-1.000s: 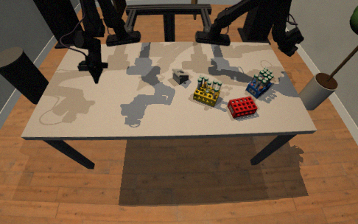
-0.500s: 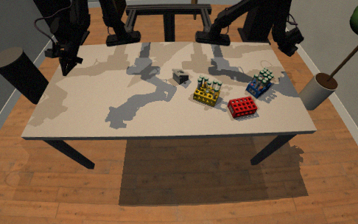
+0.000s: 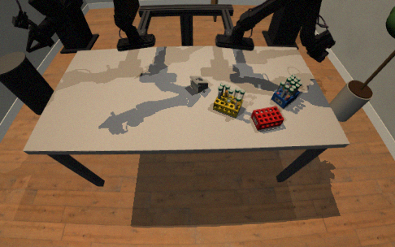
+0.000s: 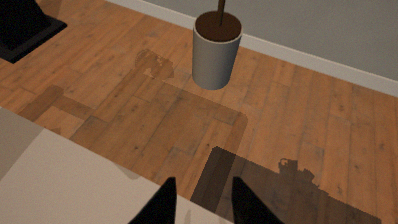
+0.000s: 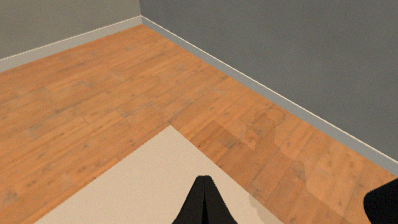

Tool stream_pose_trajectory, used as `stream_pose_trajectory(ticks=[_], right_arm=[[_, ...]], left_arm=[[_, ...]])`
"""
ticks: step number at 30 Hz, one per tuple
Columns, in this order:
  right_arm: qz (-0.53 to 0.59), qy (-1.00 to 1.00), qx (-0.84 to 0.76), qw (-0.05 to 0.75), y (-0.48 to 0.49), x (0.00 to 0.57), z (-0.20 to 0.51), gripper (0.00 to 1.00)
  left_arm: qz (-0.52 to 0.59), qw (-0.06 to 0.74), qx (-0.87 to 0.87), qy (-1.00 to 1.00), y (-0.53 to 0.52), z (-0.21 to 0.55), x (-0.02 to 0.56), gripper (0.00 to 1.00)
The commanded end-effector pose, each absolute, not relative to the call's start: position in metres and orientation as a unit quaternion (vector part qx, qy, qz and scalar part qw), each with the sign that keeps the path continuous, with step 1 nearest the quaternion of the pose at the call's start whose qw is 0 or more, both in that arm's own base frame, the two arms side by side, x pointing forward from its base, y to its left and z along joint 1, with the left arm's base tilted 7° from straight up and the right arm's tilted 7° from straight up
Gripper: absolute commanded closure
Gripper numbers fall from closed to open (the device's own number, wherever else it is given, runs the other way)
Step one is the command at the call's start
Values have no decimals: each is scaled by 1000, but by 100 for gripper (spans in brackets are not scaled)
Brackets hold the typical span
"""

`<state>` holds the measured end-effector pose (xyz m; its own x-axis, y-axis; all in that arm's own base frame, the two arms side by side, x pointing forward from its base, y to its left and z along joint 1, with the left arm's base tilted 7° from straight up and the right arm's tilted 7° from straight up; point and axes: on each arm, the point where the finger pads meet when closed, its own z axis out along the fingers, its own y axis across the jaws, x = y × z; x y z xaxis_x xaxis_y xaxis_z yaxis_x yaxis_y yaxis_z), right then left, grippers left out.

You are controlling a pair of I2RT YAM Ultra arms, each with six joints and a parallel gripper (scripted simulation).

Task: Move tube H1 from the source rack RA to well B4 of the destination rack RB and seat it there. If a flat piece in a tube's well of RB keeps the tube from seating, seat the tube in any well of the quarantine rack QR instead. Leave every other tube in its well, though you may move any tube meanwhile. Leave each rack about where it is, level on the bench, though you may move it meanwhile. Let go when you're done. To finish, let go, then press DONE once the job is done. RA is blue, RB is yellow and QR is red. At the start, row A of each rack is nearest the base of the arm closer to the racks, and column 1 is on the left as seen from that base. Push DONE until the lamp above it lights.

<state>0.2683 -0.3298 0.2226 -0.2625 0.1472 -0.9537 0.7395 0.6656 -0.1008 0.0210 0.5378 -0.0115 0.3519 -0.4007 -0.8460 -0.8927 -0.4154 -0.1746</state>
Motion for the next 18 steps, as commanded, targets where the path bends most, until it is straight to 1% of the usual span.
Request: stream_pose_trajectory(ticks=[1,2,8,15,17,18], right_arm=[[-301,717,333,533,-349,242,258,100],[-301,717,333,533,-349,242,258,100],[-367,649,389,540,-380,172,318,100],[-436,576,434,539,-389,96,377,100],[-453,557,443,537,-387,77,391,100],[-453,557,443,537,-387,77,391,100]], left_arm=[[379,336,-751,423,542,-3,20,70],[379,336,-751,423,542,-3,20,70],[379,336,-751,423,542,-3,20,70],[379,336,-751,423,542,-3,20,70],[379,336,-751,423,542,-3,20,70],[379,336,-751,423,542,-3,20,70]])
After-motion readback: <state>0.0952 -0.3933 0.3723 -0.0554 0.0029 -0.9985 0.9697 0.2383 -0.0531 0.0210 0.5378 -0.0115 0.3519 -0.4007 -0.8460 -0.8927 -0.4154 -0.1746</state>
